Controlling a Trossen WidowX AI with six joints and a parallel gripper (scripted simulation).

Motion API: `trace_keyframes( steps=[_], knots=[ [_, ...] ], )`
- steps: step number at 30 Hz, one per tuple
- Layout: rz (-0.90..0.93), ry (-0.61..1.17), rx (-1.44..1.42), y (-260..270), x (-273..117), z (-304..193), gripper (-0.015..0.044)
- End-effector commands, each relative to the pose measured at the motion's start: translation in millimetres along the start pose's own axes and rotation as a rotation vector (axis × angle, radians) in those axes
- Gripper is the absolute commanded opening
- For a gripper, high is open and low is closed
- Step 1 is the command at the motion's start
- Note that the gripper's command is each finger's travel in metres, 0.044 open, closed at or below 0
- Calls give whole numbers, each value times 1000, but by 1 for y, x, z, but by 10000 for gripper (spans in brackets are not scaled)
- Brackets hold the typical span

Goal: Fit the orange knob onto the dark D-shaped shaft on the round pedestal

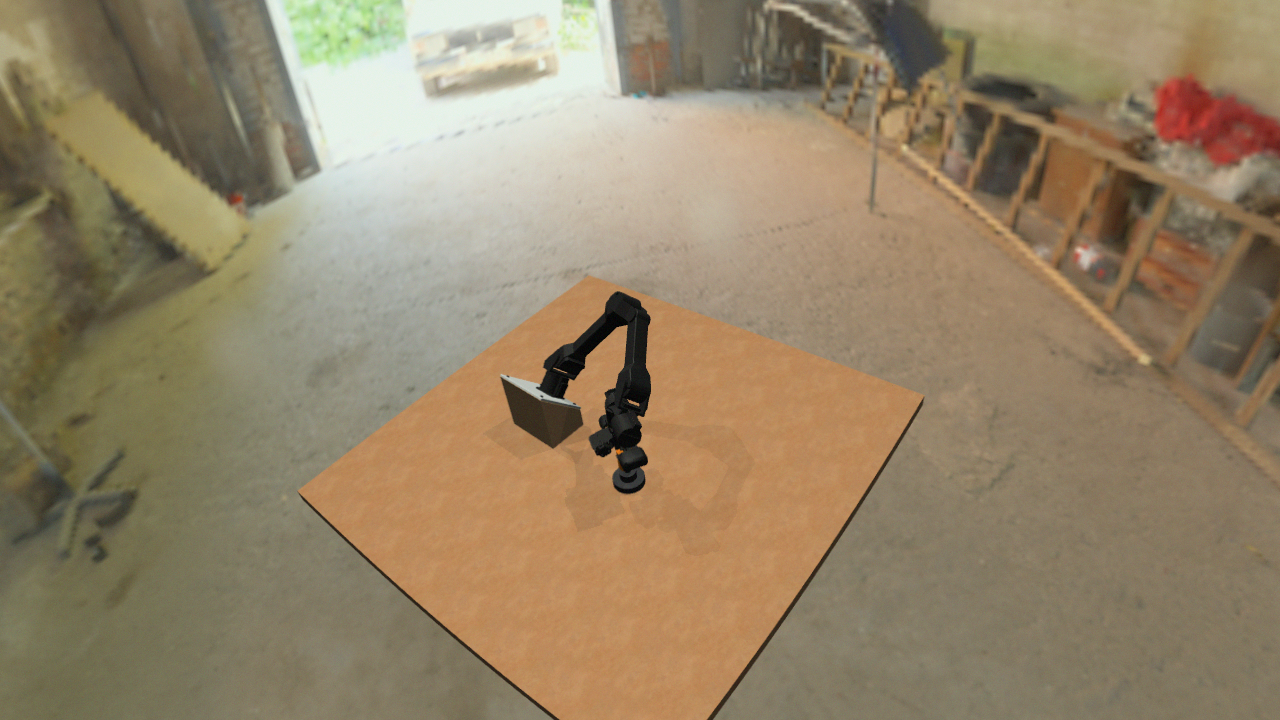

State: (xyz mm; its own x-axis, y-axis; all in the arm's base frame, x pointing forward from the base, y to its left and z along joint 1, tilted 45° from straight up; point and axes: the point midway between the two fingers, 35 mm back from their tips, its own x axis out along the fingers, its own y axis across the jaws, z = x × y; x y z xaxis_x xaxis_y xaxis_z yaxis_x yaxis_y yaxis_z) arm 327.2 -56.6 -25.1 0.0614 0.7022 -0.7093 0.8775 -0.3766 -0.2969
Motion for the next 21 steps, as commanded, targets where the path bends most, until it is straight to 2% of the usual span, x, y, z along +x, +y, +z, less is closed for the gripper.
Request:
trace_keyframes(
  steps=[1, 7, 21],
  knots=[
    [5, 1, 22, 2, -3, -1, 0],
    [5, 2, 206, 3, -2, 0, 0],
    [5, 2, 206, 1, 2, 0, 0]
  ],
)
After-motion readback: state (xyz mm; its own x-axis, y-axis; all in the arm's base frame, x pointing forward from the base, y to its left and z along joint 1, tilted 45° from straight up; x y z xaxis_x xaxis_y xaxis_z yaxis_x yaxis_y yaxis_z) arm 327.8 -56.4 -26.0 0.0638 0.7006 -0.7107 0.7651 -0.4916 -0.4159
